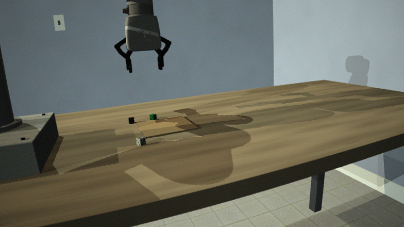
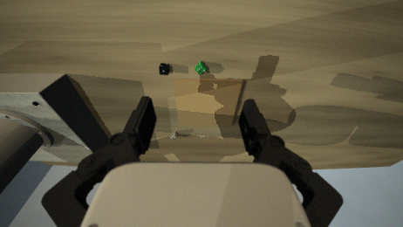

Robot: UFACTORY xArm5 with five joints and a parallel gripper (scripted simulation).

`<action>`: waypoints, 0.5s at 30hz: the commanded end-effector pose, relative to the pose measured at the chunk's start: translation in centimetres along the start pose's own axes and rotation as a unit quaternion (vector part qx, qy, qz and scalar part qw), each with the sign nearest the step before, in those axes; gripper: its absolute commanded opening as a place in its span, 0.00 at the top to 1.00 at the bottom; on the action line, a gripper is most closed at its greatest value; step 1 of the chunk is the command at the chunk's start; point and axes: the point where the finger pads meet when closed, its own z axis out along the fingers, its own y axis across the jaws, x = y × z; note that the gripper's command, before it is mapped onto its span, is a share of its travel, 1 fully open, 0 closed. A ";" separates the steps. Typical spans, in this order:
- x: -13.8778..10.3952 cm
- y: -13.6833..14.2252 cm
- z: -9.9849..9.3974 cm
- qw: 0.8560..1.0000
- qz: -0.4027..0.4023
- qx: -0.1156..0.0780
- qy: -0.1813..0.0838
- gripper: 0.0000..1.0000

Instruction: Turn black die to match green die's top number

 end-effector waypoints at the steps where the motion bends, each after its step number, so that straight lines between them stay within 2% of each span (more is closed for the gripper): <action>1: 0.0 0.1 -0.5 1.000 0.000 -0.001 0.000 0.00; 6: -0.2 -0.4 -0.4 1.000 0.003 -0.001 0.000 0.00; 10: -2.3 -4.9 0.5 1.000 0.031 -0.001 0.000 0.00; 15: -2.8 -6.2 0.9 0.999 0.040 -0.001 0.000 0.00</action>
